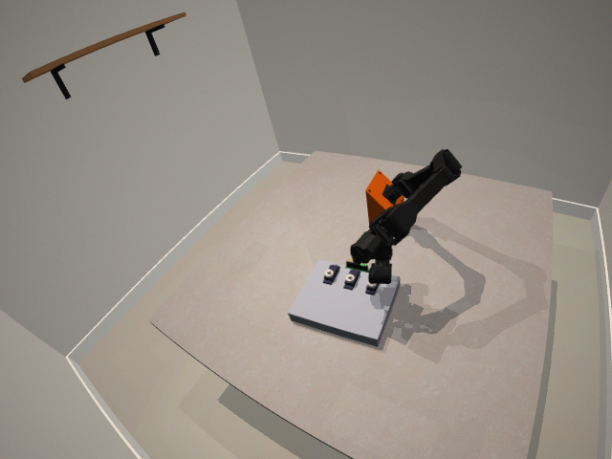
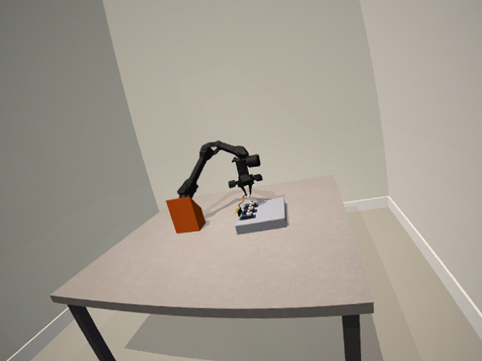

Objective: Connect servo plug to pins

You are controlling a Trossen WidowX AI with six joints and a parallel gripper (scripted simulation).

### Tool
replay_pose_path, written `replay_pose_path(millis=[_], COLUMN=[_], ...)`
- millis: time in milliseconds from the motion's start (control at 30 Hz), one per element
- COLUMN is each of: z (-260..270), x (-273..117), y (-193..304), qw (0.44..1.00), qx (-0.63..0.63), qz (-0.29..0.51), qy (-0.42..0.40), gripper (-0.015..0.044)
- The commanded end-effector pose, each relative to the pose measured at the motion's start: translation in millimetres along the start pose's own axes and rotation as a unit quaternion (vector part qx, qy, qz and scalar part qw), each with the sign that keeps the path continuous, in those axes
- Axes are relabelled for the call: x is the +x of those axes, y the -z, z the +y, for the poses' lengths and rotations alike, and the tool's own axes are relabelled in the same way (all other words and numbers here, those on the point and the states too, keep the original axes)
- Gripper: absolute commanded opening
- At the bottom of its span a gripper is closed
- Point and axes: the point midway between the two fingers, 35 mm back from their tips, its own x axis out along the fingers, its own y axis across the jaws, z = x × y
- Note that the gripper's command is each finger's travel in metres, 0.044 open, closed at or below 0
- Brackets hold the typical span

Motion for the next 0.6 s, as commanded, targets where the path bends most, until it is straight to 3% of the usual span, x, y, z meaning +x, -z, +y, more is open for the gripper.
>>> replay_pose_path(millis=[0, 567], z=[-12, -59], x=[-4, -6], y=[-8, -35], qw=[0.999, 0.962], qx=[-0.051, -0.272], qz=[-0.005, -0.008], qy=[-0.001, 0.003], gripper=[0.0, 0.0])
